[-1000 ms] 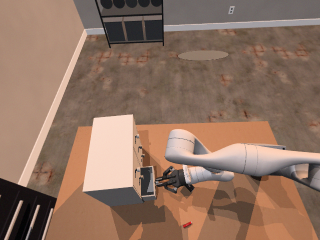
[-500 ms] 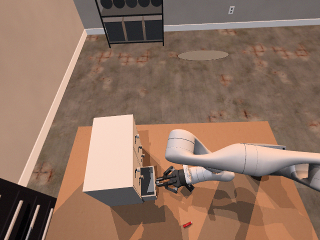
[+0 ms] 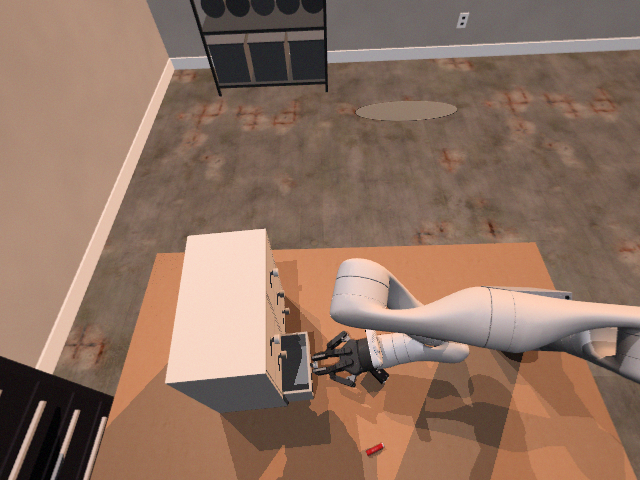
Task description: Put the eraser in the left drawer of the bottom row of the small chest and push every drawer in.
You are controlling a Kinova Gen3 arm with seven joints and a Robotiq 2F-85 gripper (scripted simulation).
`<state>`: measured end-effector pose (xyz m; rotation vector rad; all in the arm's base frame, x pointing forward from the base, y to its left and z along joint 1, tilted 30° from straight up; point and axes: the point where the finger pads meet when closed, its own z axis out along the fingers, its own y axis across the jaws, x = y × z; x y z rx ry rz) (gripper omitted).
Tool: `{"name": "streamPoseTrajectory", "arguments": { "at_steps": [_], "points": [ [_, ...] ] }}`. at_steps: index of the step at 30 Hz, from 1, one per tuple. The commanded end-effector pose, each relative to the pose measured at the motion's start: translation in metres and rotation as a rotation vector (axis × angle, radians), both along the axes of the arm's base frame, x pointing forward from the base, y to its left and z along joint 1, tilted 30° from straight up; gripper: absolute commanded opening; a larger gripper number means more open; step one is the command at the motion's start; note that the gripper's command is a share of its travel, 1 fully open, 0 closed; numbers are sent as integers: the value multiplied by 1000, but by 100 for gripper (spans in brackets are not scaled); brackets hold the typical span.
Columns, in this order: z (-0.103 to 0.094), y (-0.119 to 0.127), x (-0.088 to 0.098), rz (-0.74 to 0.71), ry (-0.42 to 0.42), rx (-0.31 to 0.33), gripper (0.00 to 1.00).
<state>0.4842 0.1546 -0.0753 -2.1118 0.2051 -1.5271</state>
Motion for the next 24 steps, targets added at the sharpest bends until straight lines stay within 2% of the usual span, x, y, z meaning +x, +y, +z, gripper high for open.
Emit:
{"name": "streamPoseTrajectory", "arguments": {
  "at_steps": [1,2,14,20,22,24],
  "points": [
    [0,0,0,1,2,0,29],
    [0,0,0,1,2,0,33],
    [-1,0,-3,1,2,0,33],
    [-2,-3,-21,1,2,0,33],
    [-2,-3,-21,1,2,0,33],
    [-3,-5,-30,1,2,0,33]
  ]
}}
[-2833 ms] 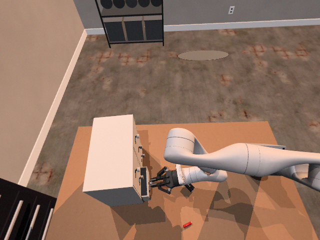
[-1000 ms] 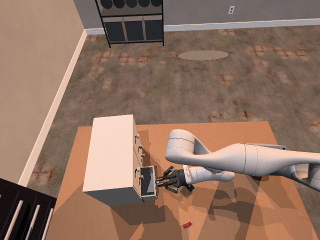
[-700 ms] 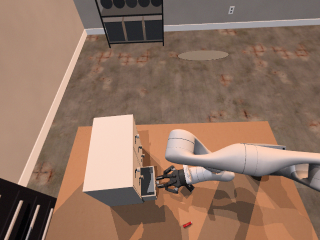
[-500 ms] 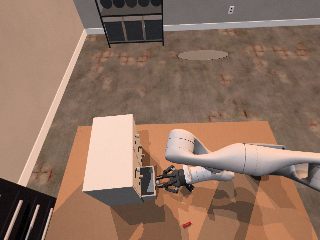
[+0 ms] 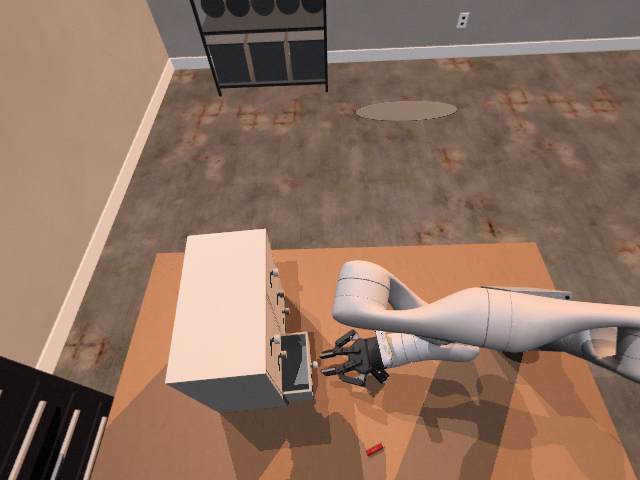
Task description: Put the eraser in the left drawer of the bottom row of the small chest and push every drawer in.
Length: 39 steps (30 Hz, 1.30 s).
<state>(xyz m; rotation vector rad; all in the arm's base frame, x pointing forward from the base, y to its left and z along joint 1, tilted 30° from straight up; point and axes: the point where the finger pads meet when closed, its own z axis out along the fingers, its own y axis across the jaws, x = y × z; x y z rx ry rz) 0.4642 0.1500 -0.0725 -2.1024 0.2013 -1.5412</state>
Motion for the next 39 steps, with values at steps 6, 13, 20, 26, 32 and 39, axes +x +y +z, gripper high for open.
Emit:
{"name": "streamPoseTrajectory", "arguments": {
  "at_steps": [6,13,20,26,32,39],
  "points": [
    [-6,-2,-21,2,14,0,33],
    [-7,-3,-29,2,14,0,33],
    [-7,-3,-30,2,14,0,33],
    [3,-9,-32,2,14,0,33],
    [21,-21,-37,2,14,0,33],
    [56,-43,-46,2,14,0,33]
  ]
}}
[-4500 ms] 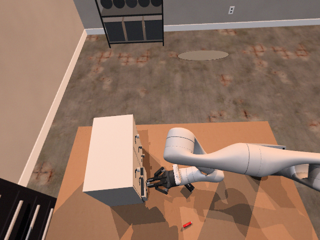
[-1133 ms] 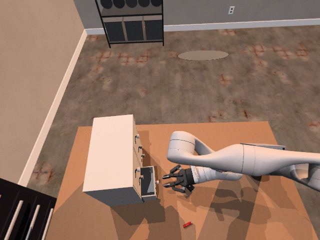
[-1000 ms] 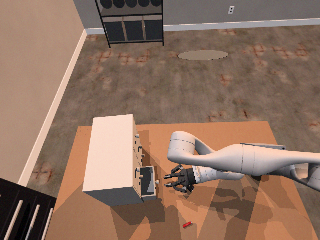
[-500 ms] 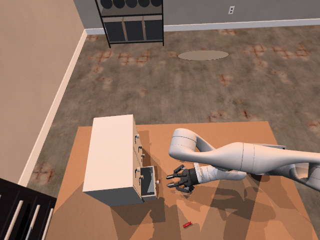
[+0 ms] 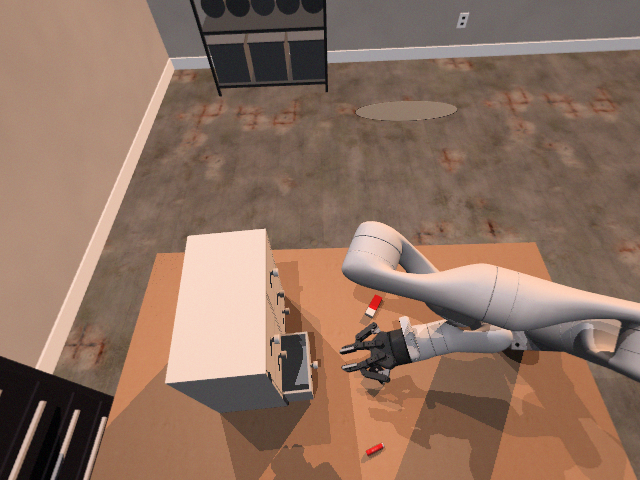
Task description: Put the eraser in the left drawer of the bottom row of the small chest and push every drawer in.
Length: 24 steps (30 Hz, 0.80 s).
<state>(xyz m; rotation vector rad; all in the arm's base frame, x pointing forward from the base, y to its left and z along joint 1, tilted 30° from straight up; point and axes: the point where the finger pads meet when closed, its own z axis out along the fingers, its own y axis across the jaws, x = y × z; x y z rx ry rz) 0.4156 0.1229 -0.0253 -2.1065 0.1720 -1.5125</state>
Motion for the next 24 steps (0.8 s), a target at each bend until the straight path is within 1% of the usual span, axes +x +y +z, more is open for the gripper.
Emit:
{"name": "streamPoseTrajectory", "arguments": {
  "at_steps": [1,4,15,20,24],
  "points": [
    [11,-17,2,-28,3,2,33],
    [14,-19,1,-28,3,2,33],
    [14,-19,0,-17,-5,-7,33],
    [16,-20,-1,14,-28,-33,33],
    [18,-21,-3,60,-60,-69,33]
  ]
}}
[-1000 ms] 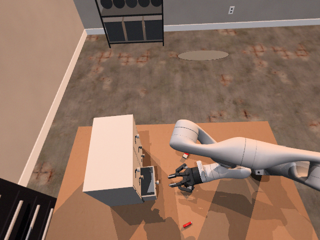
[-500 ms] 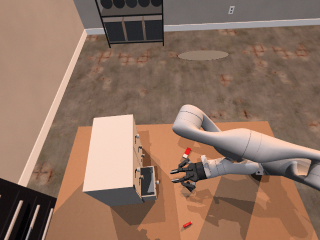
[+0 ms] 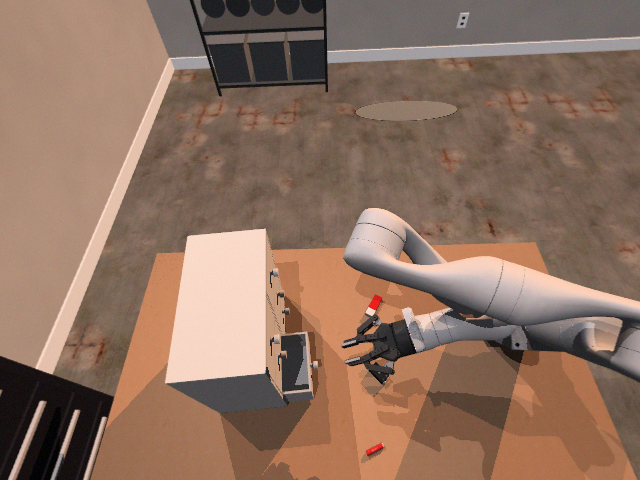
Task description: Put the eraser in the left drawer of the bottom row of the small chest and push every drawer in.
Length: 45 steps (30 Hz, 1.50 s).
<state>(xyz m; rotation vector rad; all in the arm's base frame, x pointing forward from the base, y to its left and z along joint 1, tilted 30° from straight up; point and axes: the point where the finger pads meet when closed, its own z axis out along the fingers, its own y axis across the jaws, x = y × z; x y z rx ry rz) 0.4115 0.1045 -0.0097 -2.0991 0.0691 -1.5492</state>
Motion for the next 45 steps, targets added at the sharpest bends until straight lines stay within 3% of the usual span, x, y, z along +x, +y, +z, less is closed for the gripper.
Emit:
{"name": "streamPoseTrajectory", "arguments": {
  "at_steps": [1,3,8,18,20,26,35,37,45],
  "points": [
    [3,-2,1,28,-26,-30,33],
    [3,-2,1,28,-26,-30,33],
    [6,-5,-2,118,-93,-103,33],
    [17,-15,-14,422,-323,-351,33],
    [17,-15,-14,422,-323,-351,33],
    [28,-25,-24,712,-542,-588,33],
    [50,-42,-43,1265,-956,-1036,33],
    [50,-42,-43,1265,-956,-1036,33],
    [65,-53,-56,1641,-1237,-1340,33]
  ]
}}
